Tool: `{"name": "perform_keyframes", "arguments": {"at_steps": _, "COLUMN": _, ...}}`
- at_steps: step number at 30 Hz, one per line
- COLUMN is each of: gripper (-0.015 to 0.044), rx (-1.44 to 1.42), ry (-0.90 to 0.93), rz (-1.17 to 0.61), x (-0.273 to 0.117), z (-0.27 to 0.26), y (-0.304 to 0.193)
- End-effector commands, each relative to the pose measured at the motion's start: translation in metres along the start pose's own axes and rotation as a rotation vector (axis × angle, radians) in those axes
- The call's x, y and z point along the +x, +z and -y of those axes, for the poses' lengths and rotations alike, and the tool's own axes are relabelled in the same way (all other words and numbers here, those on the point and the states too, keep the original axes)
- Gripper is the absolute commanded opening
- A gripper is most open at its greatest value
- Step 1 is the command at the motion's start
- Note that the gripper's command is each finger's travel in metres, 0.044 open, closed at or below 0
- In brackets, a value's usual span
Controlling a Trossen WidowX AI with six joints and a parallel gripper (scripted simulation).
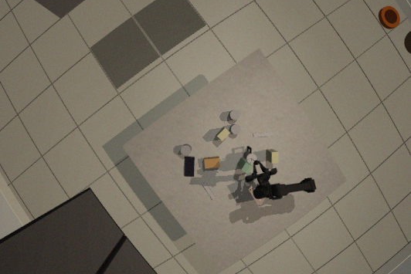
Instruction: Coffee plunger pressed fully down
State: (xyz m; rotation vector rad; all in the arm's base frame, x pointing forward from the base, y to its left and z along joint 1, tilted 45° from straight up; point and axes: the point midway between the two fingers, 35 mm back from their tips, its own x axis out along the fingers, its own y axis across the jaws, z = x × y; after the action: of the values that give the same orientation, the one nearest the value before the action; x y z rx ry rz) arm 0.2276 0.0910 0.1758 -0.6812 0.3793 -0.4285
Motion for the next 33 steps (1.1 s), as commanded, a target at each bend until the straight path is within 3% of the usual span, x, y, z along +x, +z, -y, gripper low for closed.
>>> {"name": "perform_keyframes", "arguments": {"at_steps": 1, "gripper": 0.0115, "rx": -0.002, "ry": -0.002, "rz": 0.002, "x": 0.0, "z": 0.001, "y": 0.0}}
{"name": "perform_keyframes", "arguments": {"at_steps": 33, "gripper": 0.0115, "rx": 0.002, "ry": 0.011, "rz": -0.029, "x": 0.024, "z": -0.009, "y": -0.035}}
